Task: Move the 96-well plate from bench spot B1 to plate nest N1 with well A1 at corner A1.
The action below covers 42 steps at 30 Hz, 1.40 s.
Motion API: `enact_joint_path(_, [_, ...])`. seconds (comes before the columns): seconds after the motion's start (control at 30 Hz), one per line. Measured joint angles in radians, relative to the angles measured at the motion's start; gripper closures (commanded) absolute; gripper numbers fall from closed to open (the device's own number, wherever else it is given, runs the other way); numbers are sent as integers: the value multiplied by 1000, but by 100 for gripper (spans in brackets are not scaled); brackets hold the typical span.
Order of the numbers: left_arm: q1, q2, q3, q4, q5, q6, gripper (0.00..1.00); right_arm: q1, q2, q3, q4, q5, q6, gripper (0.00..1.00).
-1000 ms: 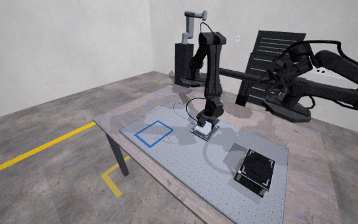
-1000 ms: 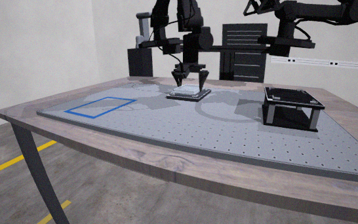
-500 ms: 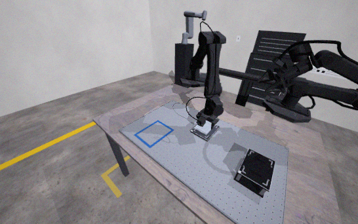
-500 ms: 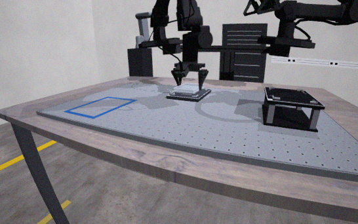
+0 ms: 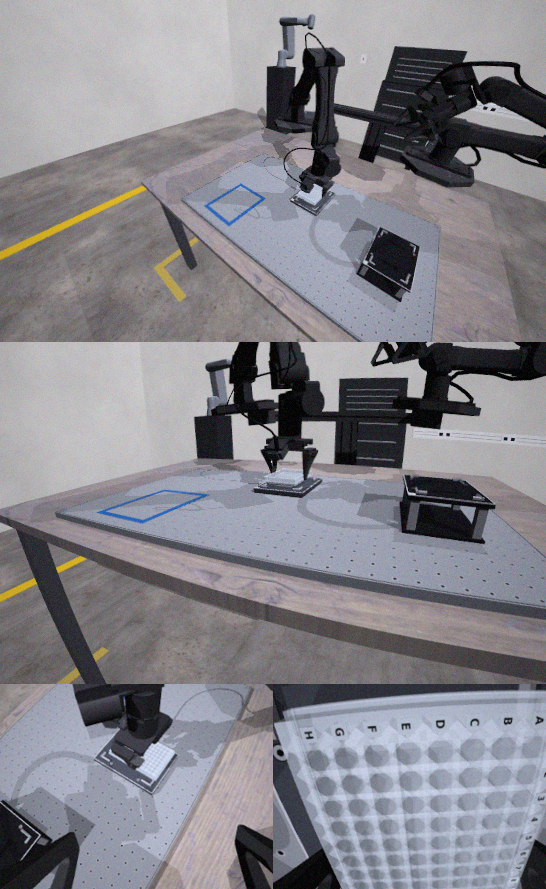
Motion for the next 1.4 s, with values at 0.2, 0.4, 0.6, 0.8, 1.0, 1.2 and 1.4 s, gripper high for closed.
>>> enact_joint_path(0.2, [0,0,0,0,0,0,0,0,0,0,-13,0,0,18])
enact_joint_path(0.4, [0,0,0,0,0,0,0,0,0,8,-40,0,-2,18])
enact_joint_path(0.6, [0,0,0,0,0,0,0,0,-2,28,-47,0,-2,18])
enact_joint_path(0.8, [0,0,0,0,0,0,0,0,-8,29,-47,0,-2,18])
enact_joint_path(1.0, [0,0,0,0,0,0,0,0,-8,29,-47,0,-2,18])
enact_joint_path(1.2, [0,0,0,0,0,0,0,0,-8,29,-47,0,-2,18])
enact_joint_path(1.4, [0,0,0,0,0,0,0,0,0,30,-35,0,-4,18])
